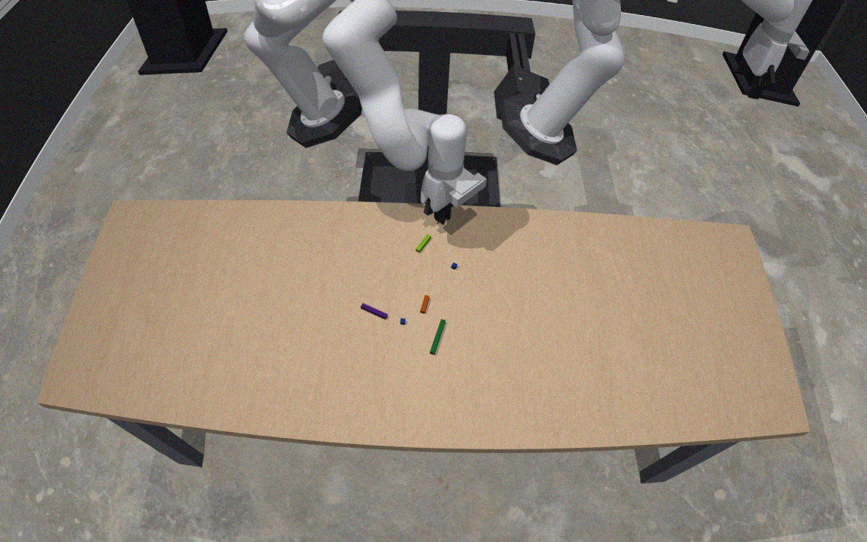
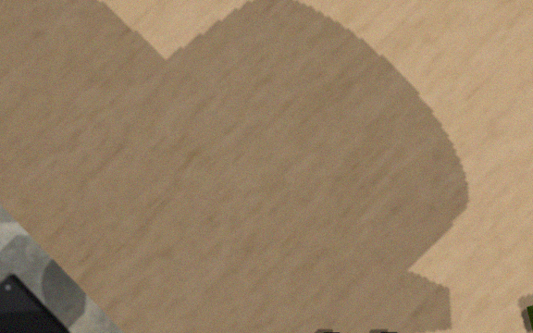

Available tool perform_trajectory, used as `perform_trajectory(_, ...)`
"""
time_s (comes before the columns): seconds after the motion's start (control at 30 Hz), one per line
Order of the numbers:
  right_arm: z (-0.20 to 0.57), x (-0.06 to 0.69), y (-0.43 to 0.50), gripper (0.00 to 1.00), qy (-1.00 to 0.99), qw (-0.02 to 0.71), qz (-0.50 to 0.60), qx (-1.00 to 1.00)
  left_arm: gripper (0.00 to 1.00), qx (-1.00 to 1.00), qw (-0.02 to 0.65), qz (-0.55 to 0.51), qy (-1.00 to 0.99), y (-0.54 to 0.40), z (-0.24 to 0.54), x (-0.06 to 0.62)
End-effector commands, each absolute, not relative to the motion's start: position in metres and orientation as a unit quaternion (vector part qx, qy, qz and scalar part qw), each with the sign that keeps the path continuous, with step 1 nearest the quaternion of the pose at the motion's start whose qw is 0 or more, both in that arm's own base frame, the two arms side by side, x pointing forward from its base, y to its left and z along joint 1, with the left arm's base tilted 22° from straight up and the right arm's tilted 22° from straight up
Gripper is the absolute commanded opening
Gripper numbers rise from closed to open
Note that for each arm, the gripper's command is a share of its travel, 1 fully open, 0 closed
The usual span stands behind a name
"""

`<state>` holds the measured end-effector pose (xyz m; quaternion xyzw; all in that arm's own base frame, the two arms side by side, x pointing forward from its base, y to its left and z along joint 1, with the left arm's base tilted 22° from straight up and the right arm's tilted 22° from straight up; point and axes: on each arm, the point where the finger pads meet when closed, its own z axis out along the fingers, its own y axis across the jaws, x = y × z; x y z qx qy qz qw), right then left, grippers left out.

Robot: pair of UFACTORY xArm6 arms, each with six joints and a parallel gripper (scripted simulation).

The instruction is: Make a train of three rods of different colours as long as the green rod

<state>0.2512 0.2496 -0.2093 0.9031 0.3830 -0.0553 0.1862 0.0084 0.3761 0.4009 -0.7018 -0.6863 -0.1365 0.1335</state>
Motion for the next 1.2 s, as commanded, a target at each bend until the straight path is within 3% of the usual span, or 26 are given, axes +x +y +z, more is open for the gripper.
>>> perform_trajectory(0.0, -0.208, 0.252, 0.252, 0.06, 0.383, 0.185, -0.053, 0.903, 1.0, -0.701, 0.135, -0.138, -0.686, 0.376, 0.403, 0.008)
perform_trajectory(1.17, -0.191, 0.252, 0.259, 0.06, 0.383, 0.185, -0.053, 0.903, 1.0, -0.701, 0.135, -0.138, -0.686, 0.376, 0.403, 0.008)
